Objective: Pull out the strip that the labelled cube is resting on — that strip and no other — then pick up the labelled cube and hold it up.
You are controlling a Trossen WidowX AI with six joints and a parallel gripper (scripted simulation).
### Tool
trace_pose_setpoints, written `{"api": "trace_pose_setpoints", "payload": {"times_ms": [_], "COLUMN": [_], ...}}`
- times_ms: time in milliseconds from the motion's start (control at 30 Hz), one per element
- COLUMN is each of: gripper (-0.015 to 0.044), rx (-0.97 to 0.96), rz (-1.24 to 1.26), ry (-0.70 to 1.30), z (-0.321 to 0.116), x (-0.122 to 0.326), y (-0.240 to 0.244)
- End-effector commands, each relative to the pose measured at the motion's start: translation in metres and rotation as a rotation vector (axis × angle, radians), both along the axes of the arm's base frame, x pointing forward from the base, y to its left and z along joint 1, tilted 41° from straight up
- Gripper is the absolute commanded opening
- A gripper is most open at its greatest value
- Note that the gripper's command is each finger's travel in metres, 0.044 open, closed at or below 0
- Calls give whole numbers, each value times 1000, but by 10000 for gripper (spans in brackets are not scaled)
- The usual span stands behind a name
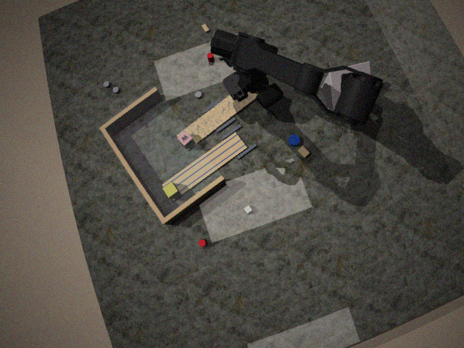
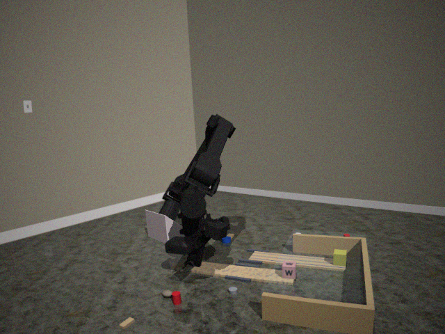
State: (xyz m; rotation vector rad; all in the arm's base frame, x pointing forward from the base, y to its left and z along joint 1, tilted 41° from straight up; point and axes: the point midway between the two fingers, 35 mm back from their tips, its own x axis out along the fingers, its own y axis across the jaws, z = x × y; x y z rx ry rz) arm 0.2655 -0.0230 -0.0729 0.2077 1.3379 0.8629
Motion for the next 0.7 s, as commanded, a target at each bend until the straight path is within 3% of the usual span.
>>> {"api": "trace_pose_setpoints", "payload": {"times_ms": [0, 667], "gripper": [0, 0], "rx": [-9, -10], "rz": [15, 15], "ry": [37, 38], "z": [-6, -12], "x": [-17, -41], "y": [0, -9]}}
